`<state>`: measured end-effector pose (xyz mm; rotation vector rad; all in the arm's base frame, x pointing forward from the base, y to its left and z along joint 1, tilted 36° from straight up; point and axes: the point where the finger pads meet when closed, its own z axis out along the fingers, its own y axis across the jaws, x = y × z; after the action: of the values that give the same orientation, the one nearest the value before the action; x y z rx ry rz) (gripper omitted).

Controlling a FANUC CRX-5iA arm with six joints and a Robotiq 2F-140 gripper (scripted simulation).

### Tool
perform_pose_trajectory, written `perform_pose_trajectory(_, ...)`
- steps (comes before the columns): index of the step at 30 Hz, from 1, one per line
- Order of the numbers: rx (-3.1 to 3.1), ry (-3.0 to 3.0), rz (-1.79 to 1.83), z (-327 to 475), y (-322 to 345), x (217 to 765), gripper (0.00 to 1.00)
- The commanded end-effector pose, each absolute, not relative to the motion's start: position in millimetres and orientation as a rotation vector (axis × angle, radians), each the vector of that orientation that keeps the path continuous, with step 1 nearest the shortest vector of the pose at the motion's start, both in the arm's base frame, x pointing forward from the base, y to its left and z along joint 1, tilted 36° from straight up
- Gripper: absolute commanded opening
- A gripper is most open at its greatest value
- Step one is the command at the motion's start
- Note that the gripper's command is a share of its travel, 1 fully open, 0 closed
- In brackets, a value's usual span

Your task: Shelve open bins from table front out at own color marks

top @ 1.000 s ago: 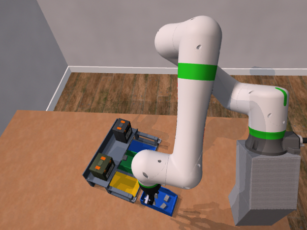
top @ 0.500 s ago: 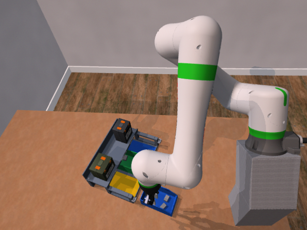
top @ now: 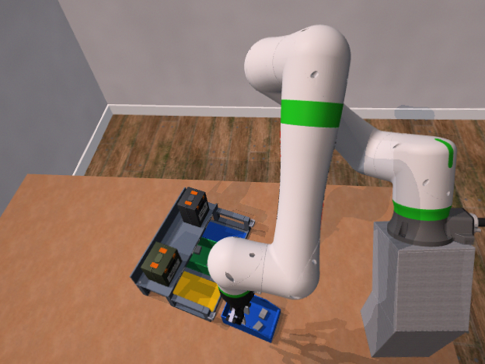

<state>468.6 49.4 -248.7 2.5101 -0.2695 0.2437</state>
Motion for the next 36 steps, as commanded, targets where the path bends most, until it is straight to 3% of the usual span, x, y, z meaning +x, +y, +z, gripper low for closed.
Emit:
perform_pose_trajectory(1,2.510,-0.269,0.244,-248.9,49.4,468.8,0.15)
perform_pose_trajectory(36,2.509,-0.270,0.243,-286.1,22.7,475.5,0.15)
